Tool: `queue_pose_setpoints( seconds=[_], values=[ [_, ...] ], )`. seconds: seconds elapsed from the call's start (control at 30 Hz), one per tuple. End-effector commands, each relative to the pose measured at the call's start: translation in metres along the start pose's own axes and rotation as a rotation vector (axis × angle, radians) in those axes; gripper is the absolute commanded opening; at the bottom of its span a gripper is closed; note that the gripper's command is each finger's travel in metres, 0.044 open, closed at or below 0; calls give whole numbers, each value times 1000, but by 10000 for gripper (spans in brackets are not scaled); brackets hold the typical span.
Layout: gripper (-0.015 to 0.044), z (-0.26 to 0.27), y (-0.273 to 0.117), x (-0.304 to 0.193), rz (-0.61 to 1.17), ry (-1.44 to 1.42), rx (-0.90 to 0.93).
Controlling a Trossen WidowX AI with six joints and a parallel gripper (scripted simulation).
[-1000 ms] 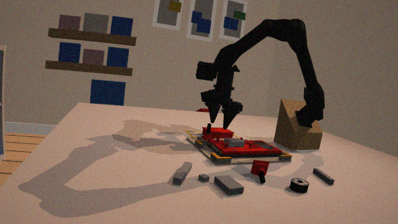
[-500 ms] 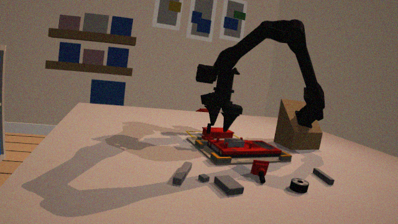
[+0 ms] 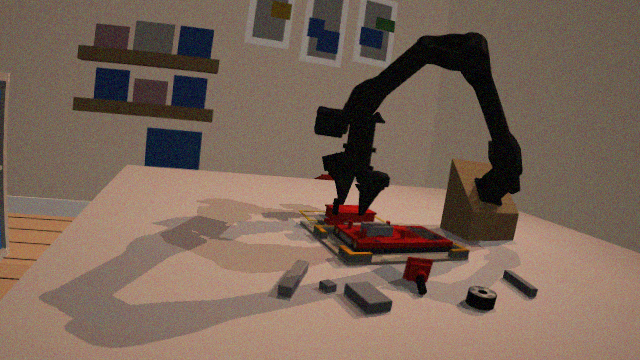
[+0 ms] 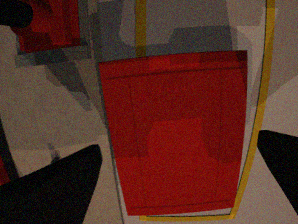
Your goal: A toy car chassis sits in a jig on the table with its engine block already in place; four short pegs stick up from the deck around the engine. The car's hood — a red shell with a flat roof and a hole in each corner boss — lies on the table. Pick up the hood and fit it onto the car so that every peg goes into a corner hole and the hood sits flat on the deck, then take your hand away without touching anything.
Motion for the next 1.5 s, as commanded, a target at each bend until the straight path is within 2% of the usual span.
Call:
queue_pose_setpoints(
  seconds=[0.0, 0.6, 0.73, 1.03, 1.37, 1.47],
  values=[
    [440, 0, 3, 0, -2, 4, 5],
    [440, 1, 12, 0, -2, 4, 5],
    [335, 0, 9, 0, 0, 0, 1],
    [275, 0, 9, 0, 0, 0, 1],
    [12, 0, -10, 0, -1, 1, 0],
    [0, 0, -23, 0, 0, 1, -1]
  ],
)
Point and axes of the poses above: the point midway between the two fingers, 35 mm back from their tips, its own y axis out along the fingers, its own z axis across the jaws, x = y × z, the point moved 5 cm from there along -y, back along the fingers, and after that the axes turned 5 degrees about y, right-handed, at the moved point
